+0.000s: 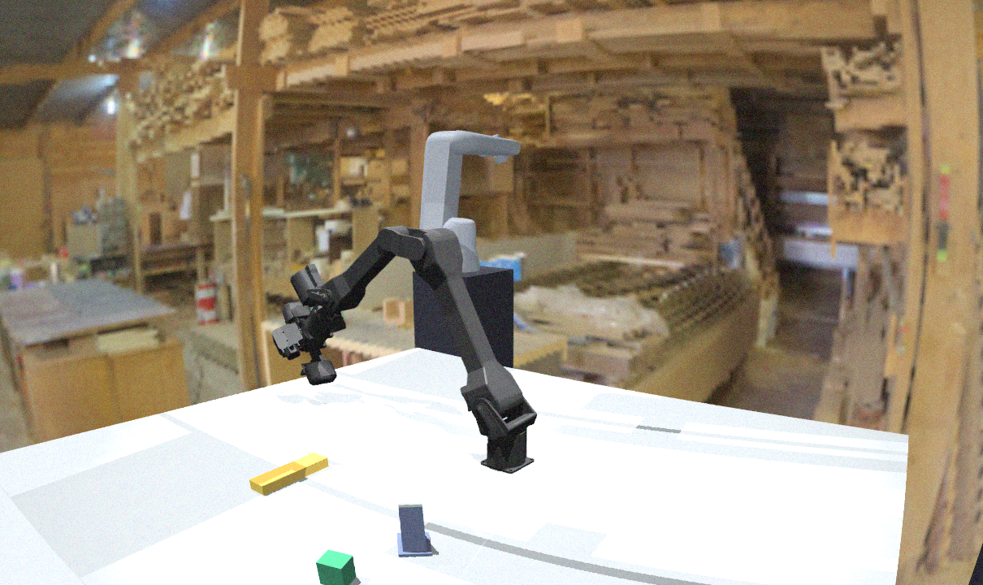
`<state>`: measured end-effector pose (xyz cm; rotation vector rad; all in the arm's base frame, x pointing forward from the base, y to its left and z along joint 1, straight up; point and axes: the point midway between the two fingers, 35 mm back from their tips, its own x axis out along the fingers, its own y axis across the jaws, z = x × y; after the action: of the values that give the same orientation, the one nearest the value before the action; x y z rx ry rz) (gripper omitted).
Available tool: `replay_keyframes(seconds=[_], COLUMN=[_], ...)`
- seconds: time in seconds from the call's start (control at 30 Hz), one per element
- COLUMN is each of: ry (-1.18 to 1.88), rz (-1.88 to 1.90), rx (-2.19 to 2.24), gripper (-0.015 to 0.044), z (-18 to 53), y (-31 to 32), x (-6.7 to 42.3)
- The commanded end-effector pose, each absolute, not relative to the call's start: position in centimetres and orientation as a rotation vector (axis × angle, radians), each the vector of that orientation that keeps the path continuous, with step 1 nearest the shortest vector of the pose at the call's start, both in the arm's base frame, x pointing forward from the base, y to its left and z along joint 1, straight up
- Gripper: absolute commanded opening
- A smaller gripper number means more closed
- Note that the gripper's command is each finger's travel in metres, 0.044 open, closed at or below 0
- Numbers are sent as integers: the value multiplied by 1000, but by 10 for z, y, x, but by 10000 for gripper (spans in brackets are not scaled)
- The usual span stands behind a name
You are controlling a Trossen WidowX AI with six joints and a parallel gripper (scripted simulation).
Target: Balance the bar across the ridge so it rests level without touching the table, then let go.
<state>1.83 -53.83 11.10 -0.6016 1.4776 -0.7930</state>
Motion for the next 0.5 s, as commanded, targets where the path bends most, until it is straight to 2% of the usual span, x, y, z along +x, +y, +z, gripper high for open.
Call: replay_keyframes(seconds=[0.0, 0.47], ry=[1438, 1367], rz=[-740, -566], rx=[-588, -496], gripper=[315, 315], z=[115, 111], y=[-530, -485], x=[52, 149])
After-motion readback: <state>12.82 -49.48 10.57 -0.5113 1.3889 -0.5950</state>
